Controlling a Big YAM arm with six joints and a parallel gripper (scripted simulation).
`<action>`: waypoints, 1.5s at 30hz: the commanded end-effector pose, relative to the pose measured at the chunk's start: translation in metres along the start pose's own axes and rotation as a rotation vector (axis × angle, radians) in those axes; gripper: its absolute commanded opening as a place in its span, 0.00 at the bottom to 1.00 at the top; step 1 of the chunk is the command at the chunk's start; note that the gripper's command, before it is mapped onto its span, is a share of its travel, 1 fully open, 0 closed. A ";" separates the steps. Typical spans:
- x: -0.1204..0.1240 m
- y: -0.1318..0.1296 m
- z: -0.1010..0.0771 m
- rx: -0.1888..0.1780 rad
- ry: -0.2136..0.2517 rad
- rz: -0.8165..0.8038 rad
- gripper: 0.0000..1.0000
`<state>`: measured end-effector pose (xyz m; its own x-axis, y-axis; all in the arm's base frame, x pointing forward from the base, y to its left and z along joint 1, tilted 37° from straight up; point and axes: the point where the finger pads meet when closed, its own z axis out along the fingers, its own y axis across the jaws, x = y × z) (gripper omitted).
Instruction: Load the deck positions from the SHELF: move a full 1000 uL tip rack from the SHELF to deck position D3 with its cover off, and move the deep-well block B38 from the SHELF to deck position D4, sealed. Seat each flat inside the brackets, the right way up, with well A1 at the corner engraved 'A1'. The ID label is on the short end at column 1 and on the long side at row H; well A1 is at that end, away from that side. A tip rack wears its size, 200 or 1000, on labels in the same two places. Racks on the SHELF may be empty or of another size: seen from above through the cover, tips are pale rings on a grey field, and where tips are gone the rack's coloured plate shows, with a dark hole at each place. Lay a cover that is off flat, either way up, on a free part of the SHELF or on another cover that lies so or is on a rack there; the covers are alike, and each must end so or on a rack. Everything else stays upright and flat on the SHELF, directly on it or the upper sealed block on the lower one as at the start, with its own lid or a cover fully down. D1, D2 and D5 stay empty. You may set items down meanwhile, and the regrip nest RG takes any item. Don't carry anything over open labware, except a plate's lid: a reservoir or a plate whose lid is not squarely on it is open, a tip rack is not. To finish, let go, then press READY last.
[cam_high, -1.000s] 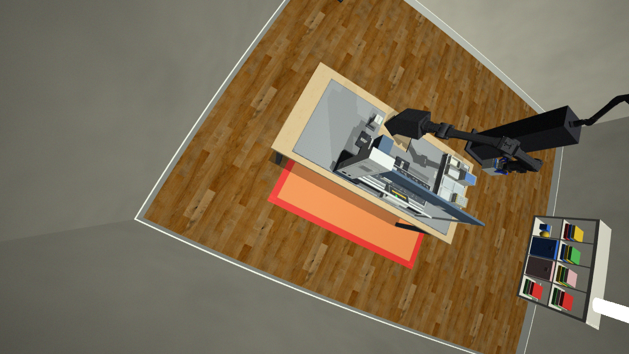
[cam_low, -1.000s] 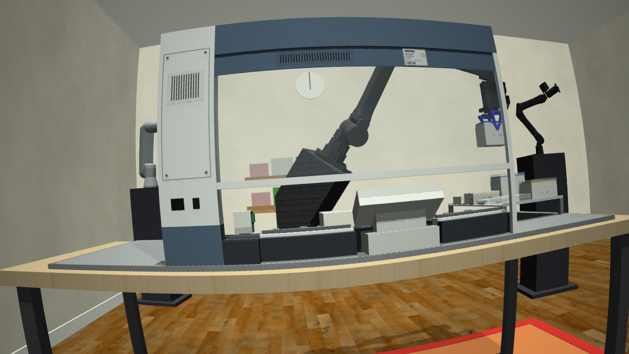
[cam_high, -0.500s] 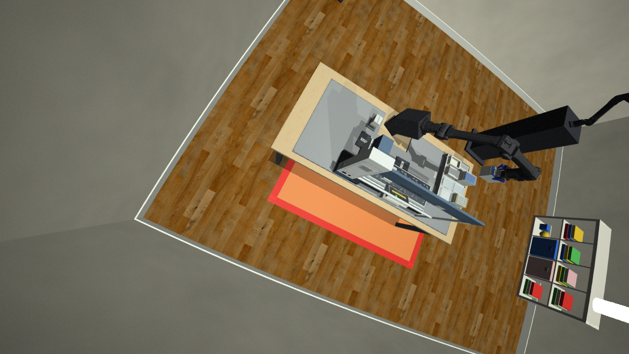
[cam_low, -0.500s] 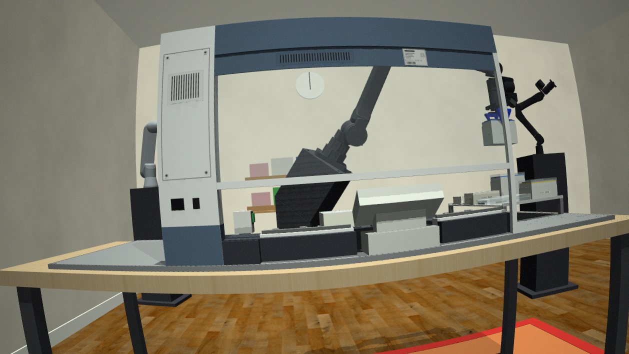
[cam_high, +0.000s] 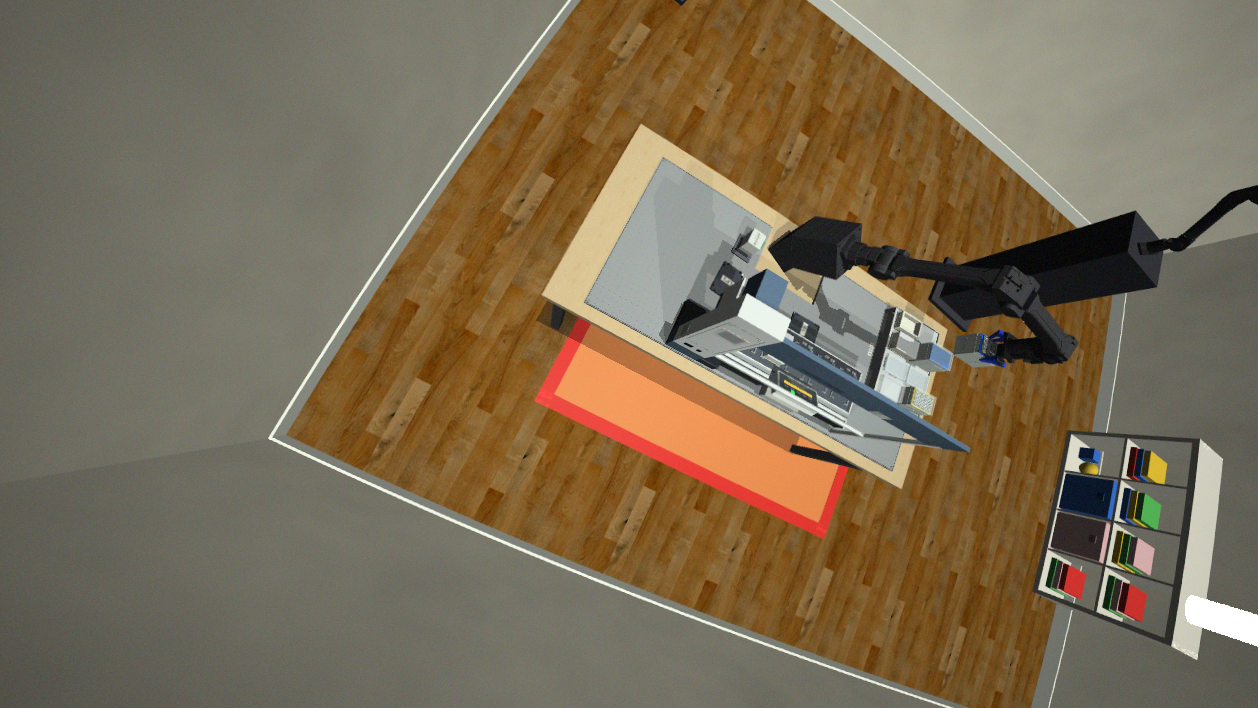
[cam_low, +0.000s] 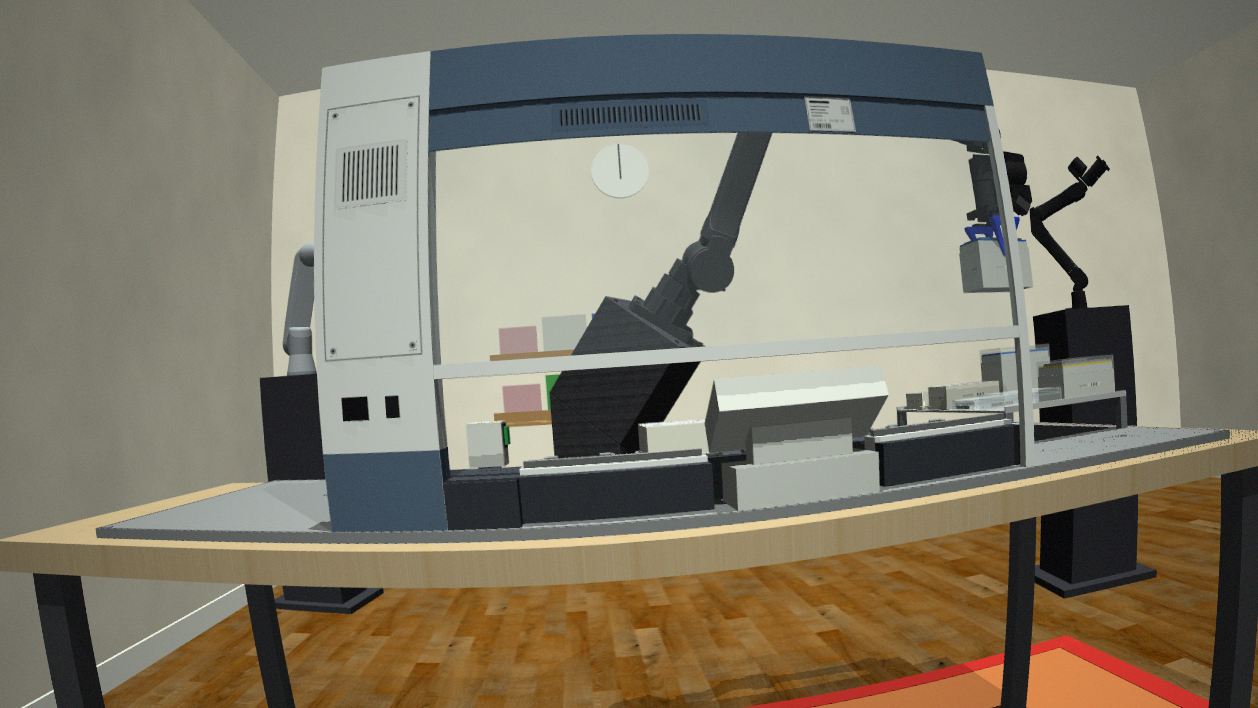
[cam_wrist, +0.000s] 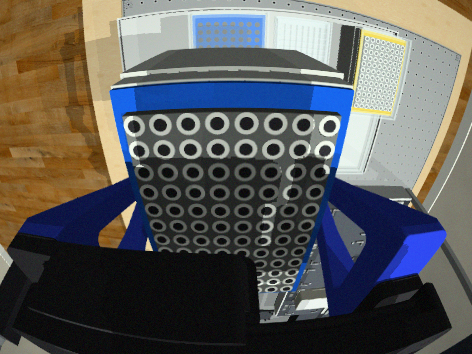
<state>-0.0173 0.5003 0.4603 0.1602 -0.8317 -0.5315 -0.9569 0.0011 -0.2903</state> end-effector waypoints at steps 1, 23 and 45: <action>0.010 -0.008 -0.027 0.000 -0.061 0.005 0.00; 0.110 -0.002 -0.020 0.000 -0.055 0.007 0.00; 0.200 0.003 -0.015 0.000 -0.046 0.006 0.00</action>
<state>0.0071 0.3317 0.3586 0.1611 -0.8246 -0.5422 -0.9573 0.0030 -0.2890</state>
